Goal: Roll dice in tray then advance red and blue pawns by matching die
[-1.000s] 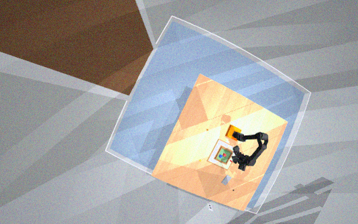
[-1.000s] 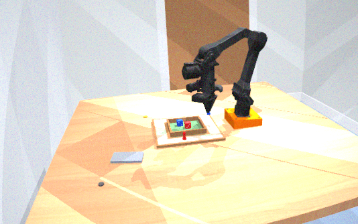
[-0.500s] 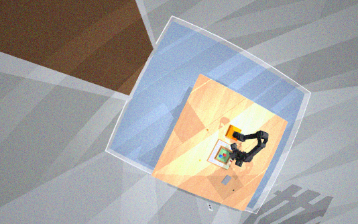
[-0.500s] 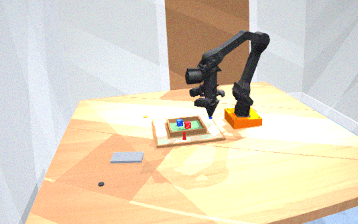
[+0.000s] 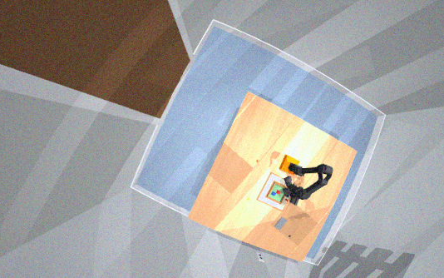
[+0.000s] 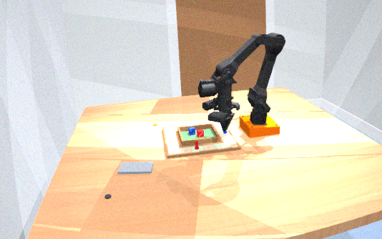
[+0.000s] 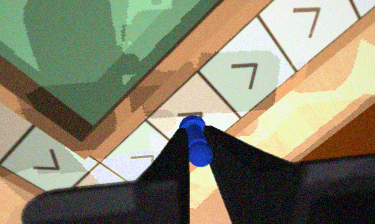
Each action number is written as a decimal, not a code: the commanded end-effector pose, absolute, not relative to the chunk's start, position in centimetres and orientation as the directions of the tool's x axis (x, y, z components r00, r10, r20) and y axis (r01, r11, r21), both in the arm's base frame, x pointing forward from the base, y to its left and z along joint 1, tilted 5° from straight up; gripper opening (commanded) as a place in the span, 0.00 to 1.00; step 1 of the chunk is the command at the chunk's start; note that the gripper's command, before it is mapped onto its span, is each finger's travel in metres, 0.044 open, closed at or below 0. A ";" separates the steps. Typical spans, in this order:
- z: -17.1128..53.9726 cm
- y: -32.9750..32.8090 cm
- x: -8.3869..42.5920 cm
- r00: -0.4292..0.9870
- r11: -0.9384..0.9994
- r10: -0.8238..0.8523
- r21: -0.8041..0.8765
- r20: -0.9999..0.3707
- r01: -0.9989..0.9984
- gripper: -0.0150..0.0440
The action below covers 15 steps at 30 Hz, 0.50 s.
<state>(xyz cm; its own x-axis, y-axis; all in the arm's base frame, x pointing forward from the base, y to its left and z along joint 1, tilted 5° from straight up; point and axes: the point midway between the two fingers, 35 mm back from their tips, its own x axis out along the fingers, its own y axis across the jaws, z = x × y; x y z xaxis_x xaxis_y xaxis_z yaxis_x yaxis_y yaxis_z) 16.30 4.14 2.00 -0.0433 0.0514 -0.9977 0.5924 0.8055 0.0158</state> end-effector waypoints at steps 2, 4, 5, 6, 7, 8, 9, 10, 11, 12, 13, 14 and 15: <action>1.1 4.1 16.0 -0.052 0.805 0.045 0.005 -0.998 0.594 0.25; 0.8 4.1 16.0 -0.052 0.805 0.045 0.005 -0.998 0.594 0.25; 0.6 4.1 16.0 -0.052 0.805 0.045 0.005 -0.998 0.594 0.25; 0.5 4.1 16.0 -0.052 0.805 0.045 0.005 -0.998 0.594 0.25; 0.4 4.1 16.0 -0.052 0.805 0.045 0.005 -0.998 0.594 0.25; 1.0 4.2 16.2 -0.045 0.807 0.051 0.015 -0.998 0.591 0.30; 1.0 4.2 16.2 -0.045 0.807 0.051 0.015 -0.998 0.591 0.34; 1.0 4.2 16.2 -0.045 0.807 0.051 0.015 -0.998 0.591 0.39; 1.0 4.2 16.2 -0.045 0.807 0.051 0.015 -0.998 0.591 0.43; 1.0 4.2 16.2 -0.045 0.807 0.051 0.015 -0.998 0.591 0.48; 1.0 4.2 16.2 -0.045 0.807 0.051 0.015 -0.998 0.591 0.52; 1.0 4.2 16.2 -0.045 0.807 0.051 0.015 -0.998 0.591 0.57; 1.0 4.2 16.2 -0.045 0.807 0.051 0.015 -0.998 0.591 0.61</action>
<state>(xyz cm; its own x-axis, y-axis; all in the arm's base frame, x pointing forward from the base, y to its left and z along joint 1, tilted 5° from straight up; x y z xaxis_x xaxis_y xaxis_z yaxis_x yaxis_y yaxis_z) 16.19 4.17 0.94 -0.0455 0.0510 -0.9977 0.5906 0.8068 0.0143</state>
